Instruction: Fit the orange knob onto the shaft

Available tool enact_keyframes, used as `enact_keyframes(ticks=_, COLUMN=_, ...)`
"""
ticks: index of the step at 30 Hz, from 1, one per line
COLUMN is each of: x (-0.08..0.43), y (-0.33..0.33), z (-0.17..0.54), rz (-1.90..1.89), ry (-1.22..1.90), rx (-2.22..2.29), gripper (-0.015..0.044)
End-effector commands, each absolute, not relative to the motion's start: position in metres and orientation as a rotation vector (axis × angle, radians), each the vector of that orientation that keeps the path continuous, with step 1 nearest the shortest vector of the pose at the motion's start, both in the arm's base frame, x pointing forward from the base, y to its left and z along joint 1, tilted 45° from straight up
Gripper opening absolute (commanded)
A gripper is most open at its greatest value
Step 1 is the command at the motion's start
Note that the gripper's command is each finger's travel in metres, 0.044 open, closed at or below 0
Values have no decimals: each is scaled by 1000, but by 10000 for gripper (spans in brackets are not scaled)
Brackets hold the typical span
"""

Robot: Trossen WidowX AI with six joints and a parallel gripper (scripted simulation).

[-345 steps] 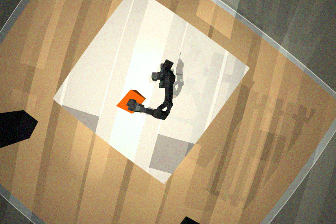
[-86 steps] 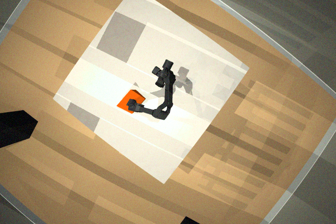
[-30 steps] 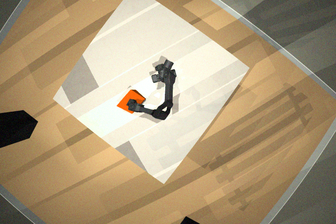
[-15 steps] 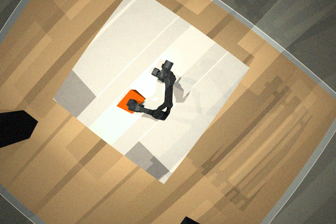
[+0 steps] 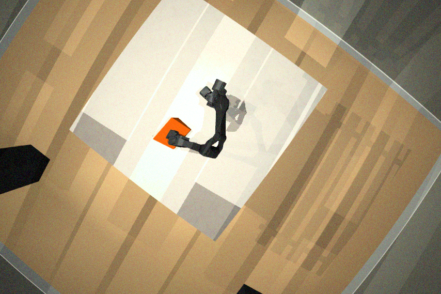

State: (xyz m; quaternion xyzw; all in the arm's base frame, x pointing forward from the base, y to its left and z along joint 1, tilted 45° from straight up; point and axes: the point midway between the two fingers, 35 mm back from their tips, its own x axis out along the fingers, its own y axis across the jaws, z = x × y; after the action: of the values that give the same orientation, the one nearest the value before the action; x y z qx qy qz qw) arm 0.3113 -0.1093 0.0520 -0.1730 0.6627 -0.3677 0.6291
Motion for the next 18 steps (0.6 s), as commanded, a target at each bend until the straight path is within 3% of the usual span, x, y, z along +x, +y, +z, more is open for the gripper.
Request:
enact_keyframes(ticks=1, x=313, y=-109, z=51, rz=-851, ry=1508, rx=-390, gripper=0)
enact_keyframes(ticks=18, x=322, y=-112, z=52, rz=-851, ry=1507, rx=-390, gripper=0)
